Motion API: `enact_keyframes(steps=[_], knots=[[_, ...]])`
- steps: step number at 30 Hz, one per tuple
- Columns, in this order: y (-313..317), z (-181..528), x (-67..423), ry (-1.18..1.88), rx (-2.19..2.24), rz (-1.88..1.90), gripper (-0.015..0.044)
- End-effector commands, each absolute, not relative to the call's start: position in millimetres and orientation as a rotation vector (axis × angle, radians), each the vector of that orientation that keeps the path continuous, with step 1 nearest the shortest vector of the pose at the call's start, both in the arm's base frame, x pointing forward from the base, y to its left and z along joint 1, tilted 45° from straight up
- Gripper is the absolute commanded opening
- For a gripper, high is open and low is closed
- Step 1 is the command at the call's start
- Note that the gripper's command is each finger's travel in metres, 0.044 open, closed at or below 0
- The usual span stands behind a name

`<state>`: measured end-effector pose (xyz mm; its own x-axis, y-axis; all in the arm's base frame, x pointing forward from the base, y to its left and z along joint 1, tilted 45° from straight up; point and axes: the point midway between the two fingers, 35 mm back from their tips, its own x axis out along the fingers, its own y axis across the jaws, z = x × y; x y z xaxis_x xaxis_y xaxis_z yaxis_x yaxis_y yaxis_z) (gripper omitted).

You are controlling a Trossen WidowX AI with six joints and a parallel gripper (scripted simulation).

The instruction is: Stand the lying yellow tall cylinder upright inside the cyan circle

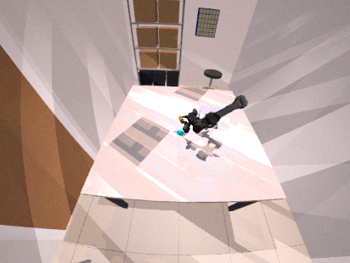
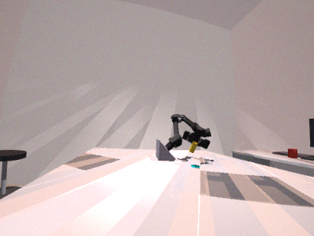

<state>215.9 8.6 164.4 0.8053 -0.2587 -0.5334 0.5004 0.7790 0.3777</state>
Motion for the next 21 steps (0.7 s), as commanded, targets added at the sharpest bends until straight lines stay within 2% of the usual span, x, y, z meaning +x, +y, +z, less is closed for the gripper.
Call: enact_keyframes(steps=[1, 21], knots=[[7.6, 164.9, 214.7, 0.446, 0.554, -0.433, 0.0105], [8.1, 171.6, 211.9, 0.320, 0.646, -0.432, 0.0105]])
